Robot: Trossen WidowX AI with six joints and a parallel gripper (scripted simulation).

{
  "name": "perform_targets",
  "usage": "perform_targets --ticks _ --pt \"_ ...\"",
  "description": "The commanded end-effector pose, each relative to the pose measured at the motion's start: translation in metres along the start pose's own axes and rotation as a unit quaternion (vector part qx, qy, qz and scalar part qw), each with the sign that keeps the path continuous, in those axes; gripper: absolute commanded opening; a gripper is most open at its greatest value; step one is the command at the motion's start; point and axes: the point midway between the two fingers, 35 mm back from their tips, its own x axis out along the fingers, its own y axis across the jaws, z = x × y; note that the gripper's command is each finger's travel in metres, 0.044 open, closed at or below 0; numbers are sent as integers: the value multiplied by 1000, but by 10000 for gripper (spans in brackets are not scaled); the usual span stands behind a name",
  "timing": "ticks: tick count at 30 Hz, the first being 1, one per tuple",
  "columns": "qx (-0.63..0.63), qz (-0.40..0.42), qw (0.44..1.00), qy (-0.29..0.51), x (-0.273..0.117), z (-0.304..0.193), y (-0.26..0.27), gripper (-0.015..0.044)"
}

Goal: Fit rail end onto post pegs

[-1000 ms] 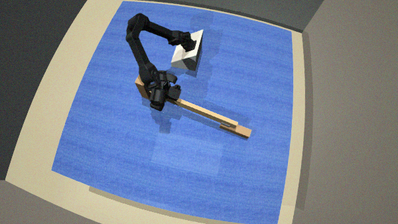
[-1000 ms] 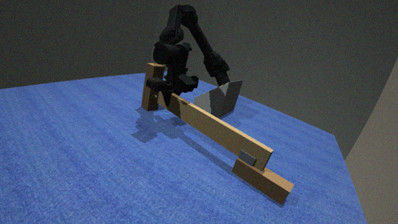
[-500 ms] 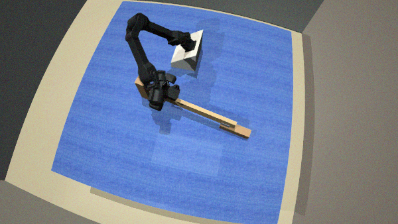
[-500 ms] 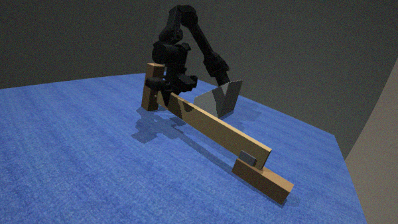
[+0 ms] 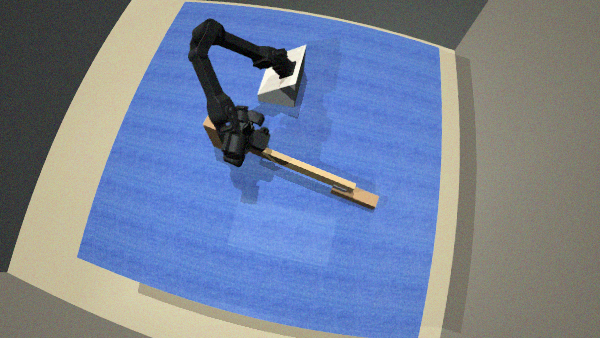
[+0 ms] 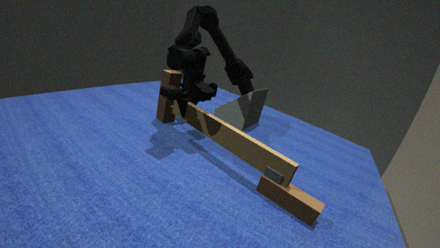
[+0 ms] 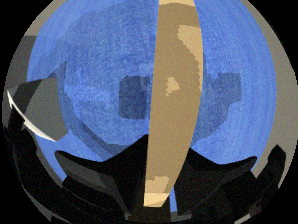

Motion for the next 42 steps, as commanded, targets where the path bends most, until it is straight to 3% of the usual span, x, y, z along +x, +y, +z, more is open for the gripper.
perform_targets --ticks 1,42 --pt "-1 -2 1000 0 -2 -2 0 0" --pt "-1 -2 1000 0 -2 -16 0 0"
